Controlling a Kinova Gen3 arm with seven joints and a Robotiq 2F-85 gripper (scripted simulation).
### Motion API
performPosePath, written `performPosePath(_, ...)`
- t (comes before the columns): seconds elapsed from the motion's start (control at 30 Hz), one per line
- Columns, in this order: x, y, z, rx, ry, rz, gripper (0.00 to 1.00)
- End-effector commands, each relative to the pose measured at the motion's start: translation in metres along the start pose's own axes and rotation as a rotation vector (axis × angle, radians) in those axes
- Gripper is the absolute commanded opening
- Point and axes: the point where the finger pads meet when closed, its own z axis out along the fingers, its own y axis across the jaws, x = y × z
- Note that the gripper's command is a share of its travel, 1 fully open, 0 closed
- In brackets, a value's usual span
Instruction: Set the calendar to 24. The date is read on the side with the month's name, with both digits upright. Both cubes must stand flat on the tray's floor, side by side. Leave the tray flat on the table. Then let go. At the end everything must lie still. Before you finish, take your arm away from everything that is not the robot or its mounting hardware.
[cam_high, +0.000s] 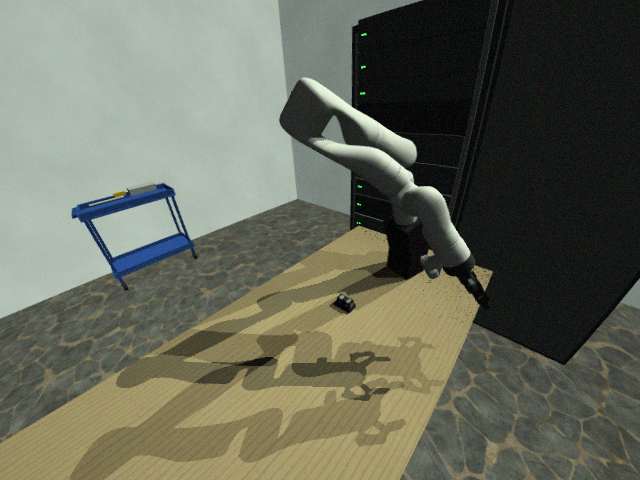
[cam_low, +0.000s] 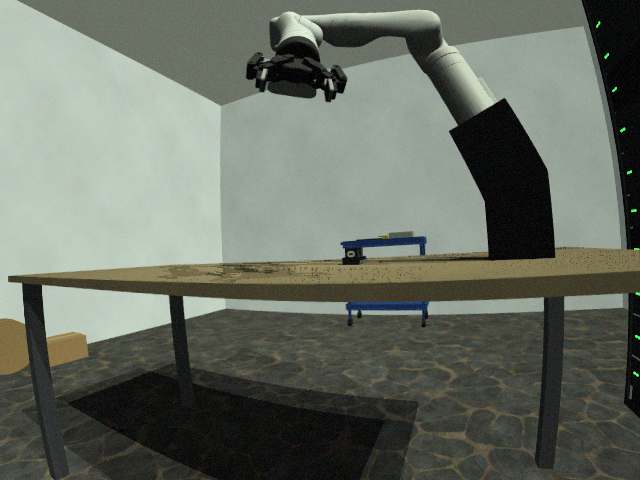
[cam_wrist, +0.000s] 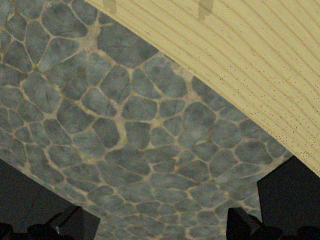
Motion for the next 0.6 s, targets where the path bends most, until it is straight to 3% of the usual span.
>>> performPosePath(0.0,0.008,-0.001,-0.001,0.006,0.013,0.014,1.0)
performPosePath(0.13,0.008,-0.001,-0.001,0.006,0.013,0.014,1.0)
performPosePath(0.17,0.044,0.008,-0.009,0.011,0.073,0.062,1.0)
performPosePath(0.53,0.044,0.006,-0.009,0.015,0.074,0.062,1.0)
performPosePath(0.57,0.078,0.016,-0.017,0.018,0.132,0.109,1.0)
